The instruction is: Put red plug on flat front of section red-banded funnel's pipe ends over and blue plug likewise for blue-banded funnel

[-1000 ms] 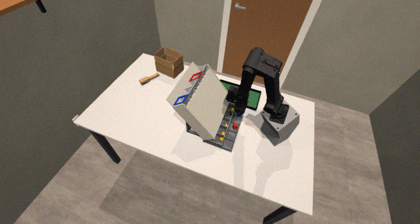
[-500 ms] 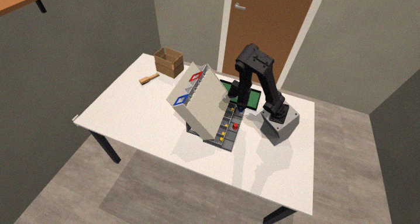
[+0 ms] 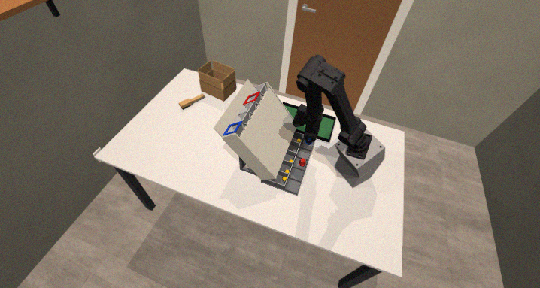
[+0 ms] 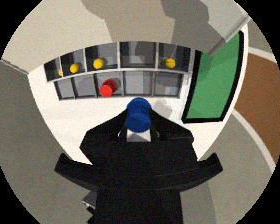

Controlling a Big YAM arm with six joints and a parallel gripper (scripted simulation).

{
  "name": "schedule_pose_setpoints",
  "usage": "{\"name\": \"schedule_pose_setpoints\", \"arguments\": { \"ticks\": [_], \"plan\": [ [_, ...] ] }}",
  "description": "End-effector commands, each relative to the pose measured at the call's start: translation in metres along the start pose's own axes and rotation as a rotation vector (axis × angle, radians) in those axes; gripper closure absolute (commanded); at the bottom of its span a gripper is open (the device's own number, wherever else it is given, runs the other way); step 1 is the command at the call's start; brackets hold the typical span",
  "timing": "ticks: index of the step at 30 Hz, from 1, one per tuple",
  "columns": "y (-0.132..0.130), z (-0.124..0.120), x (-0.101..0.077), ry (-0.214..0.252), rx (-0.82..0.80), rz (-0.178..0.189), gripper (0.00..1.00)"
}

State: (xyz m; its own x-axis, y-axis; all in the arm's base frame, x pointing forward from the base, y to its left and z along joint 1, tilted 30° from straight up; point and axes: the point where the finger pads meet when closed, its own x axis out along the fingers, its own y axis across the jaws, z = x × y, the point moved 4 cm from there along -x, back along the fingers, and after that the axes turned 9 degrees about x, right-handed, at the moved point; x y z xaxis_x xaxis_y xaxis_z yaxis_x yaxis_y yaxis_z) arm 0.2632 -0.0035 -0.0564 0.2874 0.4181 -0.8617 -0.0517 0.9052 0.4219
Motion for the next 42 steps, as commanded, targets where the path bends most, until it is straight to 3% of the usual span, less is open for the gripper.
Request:
{"name": "schedule_pose_setpoints", "arguments": {
  "ticks": [1,10,42],
  "plan": [
    [0.0,0.001,0.029,0.013,0.007,0.006,1.0],
    [0.001,0.001,0.089,0.013,0.007,0.007,1.0],
    [0.001,-0.004,0.088,0.019,0.009,0.007,1.0]
  ]
}}
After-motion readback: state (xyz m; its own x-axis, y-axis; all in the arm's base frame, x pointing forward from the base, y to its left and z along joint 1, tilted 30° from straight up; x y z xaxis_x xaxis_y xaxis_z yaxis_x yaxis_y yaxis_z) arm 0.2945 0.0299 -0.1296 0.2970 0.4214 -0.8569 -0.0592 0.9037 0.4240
